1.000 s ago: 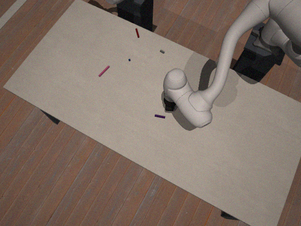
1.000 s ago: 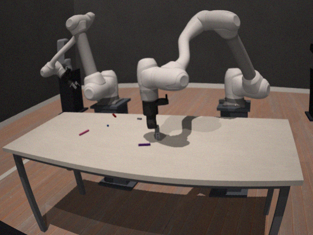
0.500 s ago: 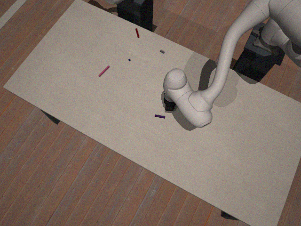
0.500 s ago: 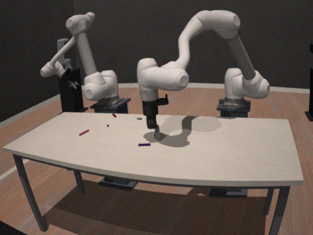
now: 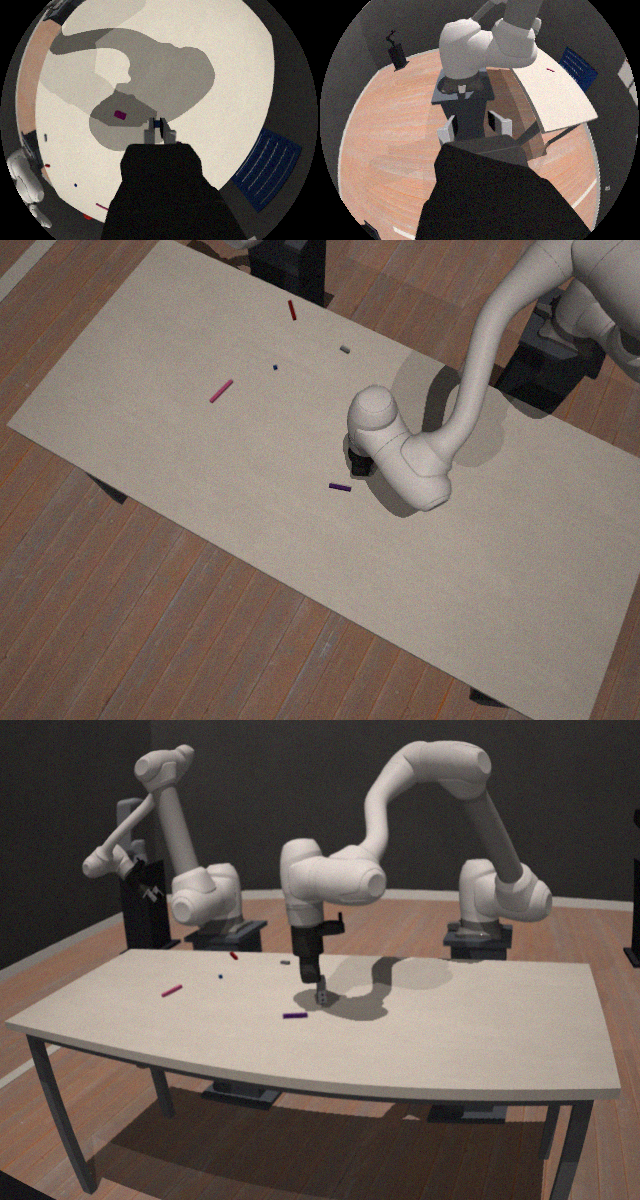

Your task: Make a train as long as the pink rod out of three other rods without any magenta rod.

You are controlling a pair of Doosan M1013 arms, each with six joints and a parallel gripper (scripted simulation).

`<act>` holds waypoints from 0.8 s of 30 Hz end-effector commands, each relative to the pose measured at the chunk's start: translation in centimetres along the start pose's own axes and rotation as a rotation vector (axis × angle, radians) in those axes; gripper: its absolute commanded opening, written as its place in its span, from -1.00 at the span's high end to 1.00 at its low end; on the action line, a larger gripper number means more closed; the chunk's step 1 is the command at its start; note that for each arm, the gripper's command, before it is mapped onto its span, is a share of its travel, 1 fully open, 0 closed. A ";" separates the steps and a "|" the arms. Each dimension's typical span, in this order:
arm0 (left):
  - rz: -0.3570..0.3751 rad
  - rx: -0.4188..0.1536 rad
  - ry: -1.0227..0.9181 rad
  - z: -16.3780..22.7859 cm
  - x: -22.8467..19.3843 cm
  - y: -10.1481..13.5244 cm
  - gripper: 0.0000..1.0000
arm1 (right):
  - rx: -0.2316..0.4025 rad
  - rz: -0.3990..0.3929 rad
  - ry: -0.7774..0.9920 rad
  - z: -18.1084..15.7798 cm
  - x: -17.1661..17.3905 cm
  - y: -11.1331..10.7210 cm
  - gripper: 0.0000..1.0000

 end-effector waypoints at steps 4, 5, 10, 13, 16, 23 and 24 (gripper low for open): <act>0.008 -0.001 -0.005 -0.1 -0.4 0.3 0.52 | 0.012 0.008 -0.003 0.0 -0.3 0.1 -1.00; 0.008 -0.001 -0.005 -0.1 -0.4 0.3 0.52 | 0.012 0.008 -0.003 0.0 -0.3 0.1 -1.00; 0.008 -0.001 -0.006 0.0 -0.4 0.3 0.52 | 0.012 0.008 -0.003 0.0 -0.3 0.1 -1.00; 0.008 -0.001 -0.007 0.0 -0.4 0.3 0.52 | 0.012 0.008 -0.003 0.0 -0.3 0.1 -1.00; 0.007 -0.001 -0.007 0.1 -0.4 0.3 0.52 | 0.012 0.008 -0.003 0.0 -0.3 0.1 -1.00; 0.007 -0.001 -0.007 0.1 -0.4 0.3 0.52 | 0.012 0.008 -0.003 0.0 -0.3 0.1 -1.00; 0.007 -0.001 -0.007 0.1 -0.4 0.3 0.52 | 0.012 0.008 -0.003 0.0 -0.3 0.1 -1.00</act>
Point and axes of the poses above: on each arm, the point where the finger pads meet when closed, its own y axis out along the fingers, its own z axis across the jaws, x = y × z, the point moved 5 cm from there along -y, back along the fingers, and after that the axes turned 10 degrees about y, right-handed, at the moved point
